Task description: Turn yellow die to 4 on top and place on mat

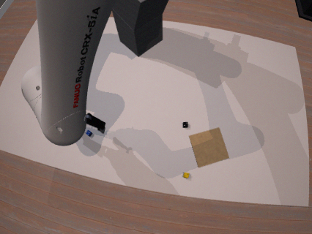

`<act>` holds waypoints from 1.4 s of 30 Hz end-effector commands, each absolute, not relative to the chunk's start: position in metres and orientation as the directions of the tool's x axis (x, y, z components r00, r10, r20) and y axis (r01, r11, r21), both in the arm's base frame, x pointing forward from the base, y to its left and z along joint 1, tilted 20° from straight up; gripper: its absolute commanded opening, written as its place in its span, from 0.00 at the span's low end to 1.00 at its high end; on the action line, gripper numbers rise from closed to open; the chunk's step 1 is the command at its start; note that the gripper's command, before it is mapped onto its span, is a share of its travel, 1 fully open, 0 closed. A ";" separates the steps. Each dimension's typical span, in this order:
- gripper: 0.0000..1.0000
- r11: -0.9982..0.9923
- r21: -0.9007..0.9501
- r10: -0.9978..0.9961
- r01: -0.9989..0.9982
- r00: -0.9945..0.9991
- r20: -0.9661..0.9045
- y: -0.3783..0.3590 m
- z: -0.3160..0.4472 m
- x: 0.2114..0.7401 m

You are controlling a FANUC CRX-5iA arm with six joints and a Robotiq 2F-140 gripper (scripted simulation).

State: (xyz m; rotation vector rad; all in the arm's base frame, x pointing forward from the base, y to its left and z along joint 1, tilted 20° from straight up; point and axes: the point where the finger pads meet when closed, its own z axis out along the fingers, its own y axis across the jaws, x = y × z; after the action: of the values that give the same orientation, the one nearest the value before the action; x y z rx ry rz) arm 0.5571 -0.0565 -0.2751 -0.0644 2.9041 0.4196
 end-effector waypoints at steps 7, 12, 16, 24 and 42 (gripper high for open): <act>1.00 0.959 0.275 -0.014 -0.072 -0.978 -0.209 -0.056 -0.275 0.557; 1.00 0.959 0.275 -0.014 -0.072 -0.978 -0.209 -0.052 -0.274 0.556; 1.00 0.959 0.275 -0.014 -0.072 -0.978 -0.209 -0.048 -0.273 0.554; 1.00 0.959 0.275 -0.014 -0.072 -0.978 -0.209 -0.016 -0.266 0.543; 1.00 0.959 0.275 -0.014 -0.072 -0.978 -0.209 0.110 -0.237 0.499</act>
State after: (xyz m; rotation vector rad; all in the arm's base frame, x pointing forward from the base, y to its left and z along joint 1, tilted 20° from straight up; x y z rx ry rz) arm 0.5099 0.0749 -0.2456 -0.0676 2.9020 0.4290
